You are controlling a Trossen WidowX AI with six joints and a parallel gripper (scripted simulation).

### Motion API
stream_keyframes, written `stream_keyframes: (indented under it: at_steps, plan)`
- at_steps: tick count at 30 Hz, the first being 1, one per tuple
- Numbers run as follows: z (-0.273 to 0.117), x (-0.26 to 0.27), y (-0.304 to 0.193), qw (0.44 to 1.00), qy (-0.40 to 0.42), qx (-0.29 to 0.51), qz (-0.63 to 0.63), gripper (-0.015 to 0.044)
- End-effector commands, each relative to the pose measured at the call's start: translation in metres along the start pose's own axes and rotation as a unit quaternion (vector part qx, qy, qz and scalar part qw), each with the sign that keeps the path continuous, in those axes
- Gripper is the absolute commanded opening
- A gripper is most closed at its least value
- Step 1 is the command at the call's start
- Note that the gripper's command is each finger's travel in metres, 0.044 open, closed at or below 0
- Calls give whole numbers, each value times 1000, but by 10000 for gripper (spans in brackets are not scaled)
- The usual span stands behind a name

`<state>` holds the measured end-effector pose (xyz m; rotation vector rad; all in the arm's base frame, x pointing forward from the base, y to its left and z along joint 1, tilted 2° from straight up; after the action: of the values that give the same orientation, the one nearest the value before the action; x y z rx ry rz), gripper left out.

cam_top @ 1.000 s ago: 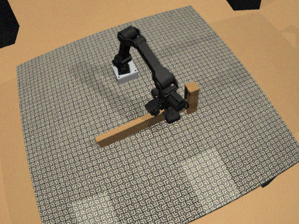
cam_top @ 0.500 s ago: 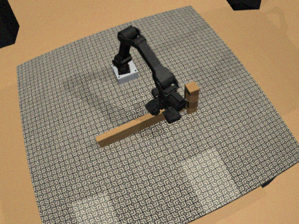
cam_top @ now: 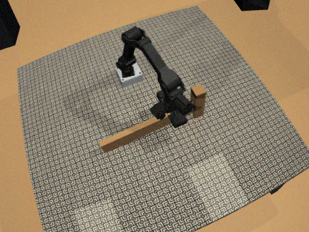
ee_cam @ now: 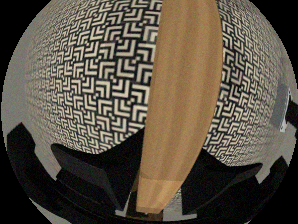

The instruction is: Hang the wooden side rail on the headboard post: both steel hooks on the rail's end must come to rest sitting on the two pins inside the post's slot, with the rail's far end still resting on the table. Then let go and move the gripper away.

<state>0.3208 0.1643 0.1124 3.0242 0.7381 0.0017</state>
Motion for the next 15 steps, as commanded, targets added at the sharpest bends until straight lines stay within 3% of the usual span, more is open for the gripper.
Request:
stream_keyframes:
  at_steps: [1,15]
  plan:
    - [-4,3,-1,1000,6,0,3,0]
    - [-3,5,-2,1000,6,0,3,0]
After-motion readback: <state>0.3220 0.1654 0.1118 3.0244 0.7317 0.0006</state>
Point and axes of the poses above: the point midway between the two fingers, 35 mm back from their tips, its own z axis out along the fingers, its own x axis across the jaws, y = z × x, the point moved 8 cm from there along -z, back along the fingers, and after that the axes turned 14 degrees about -z, right-handed, at the moved point
